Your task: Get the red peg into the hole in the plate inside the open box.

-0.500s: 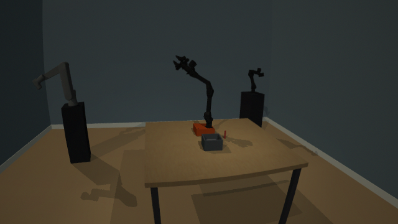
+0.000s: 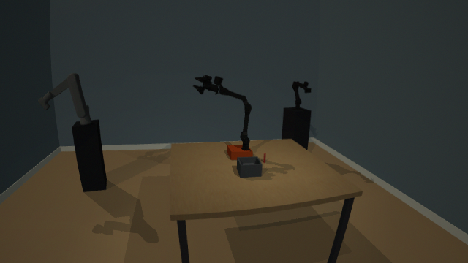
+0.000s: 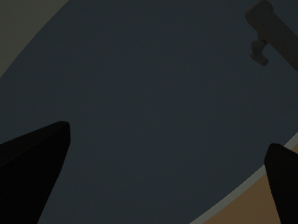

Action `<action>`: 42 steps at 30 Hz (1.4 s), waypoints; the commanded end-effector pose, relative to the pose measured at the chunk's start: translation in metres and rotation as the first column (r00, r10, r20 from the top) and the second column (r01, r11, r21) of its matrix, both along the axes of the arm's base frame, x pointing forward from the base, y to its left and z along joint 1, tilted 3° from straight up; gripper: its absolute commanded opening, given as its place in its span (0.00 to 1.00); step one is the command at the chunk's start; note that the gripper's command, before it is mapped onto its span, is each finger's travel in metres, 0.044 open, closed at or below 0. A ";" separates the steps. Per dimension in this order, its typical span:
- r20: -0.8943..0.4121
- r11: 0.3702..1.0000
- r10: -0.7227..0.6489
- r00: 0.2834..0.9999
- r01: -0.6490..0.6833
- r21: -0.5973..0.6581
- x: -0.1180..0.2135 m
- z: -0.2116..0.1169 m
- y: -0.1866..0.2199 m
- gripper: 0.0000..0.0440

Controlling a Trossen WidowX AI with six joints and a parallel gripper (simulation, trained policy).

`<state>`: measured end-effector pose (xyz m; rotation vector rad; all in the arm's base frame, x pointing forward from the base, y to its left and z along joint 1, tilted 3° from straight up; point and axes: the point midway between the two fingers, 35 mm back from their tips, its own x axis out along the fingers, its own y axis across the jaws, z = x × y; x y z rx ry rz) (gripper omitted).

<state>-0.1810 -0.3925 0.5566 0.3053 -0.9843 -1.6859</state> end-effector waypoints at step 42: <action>0.196 0.167 0.816 0.544 -0.547 0.820 0.436 -0.257 0.152 1.00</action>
